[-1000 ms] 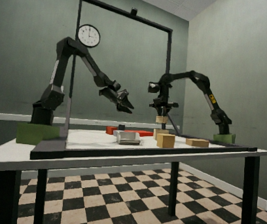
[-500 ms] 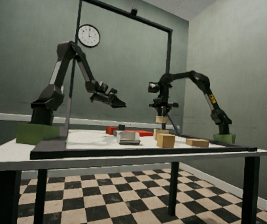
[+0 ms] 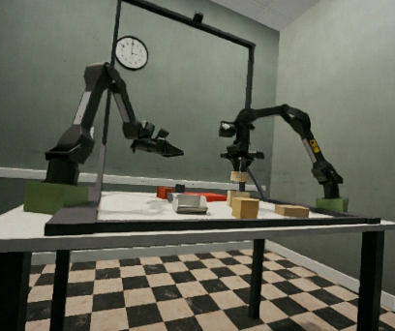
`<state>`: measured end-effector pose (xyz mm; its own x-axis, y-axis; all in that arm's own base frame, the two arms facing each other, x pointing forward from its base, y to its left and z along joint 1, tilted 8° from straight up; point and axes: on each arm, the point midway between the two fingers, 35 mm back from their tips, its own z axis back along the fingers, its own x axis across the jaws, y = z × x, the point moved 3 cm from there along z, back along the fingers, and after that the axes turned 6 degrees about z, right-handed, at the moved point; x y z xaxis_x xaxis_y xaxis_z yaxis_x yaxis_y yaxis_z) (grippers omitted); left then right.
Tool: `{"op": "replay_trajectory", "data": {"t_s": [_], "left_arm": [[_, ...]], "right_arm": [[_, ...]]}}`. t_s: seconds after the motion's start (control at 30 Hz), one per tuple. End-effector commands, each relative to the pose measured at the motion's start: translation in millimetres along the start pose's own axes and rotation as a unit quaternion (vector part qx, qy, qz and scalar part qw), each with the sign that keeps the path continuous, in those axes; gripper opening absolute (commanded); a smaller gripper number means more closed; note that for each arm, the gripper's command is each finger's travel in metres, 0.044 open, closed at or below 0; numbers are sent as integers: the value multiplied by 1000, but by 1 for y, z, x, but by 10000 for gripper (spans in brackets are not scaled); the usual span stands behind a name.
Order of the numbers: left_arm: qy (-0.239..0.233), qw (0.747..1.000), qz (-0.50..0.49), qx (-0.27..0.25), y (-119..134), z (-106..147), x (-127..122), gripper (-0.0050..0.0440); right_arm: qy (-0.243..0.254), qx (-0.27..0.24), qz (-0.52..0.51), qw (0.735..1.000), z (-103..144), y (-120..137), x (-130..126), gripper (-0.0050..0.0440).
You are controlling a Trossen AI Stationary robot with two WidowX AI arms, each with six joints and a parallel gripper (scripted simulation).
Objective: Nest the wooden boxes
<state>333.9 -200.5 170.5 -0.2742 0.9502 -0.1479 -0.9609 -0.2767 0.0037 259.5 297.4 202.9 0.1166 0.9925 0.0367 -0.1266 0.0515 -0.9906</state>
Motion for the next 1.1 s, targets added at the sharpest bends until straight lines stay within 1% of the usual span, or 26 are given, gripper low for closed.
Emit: {"op": "replay_trajectory", "data": {"t_s": [0.0, 0.1, 0.27, 0.4, 0.57, 0.63, 0.87, 0.9, 0.93, 1.07], "left_arm": [[10, 1000, 20, -7, -2, 8, -3, 209], [10, 999, 31, -7, -2, 8, -3, 209], [10, 993, 114, -6, -2, 7, -3, 209], [11, 983, 183, -5, -2, 7, -3, 209], [11, 963, 269, -4, -2, 7, -3, 209], [11, 963, 269, -4, -2, 7, -3, 209], [12, 923, 384, -3, -2, 7, -3, 209], [12, 916, 400, -3, -2, 7, -3, 209], [5, 908, 418, 0, -3, 2, -2, 209], [9, 877, 480, -1, -4, 4, -4, 209]], "right_arm": [[-1, -5, -9, 1000, 2, -6, -1, 400], [-1, -5, -9, 1000, 2, -6, -1, 400], [-1, -5, -9, 1000, 2, -6, -1, 400], [-1, -5, -9, 1000, 2, -6, -1, 400], [-1, -5, -9, 1000, 2, -6, -1, 400], [-1, -5, -9, 1000, 2, -6, -1, 400], [-1, -5, -9, 1000, 2, -6, -1, 400], [-1, -5, -9, 1000, 2, -6, -1, 400], [-1, -5, -9, 1000, 2, -6, -1, 400], [-1, -5, -9, 1000, 2, -6, -1, 400]]}}
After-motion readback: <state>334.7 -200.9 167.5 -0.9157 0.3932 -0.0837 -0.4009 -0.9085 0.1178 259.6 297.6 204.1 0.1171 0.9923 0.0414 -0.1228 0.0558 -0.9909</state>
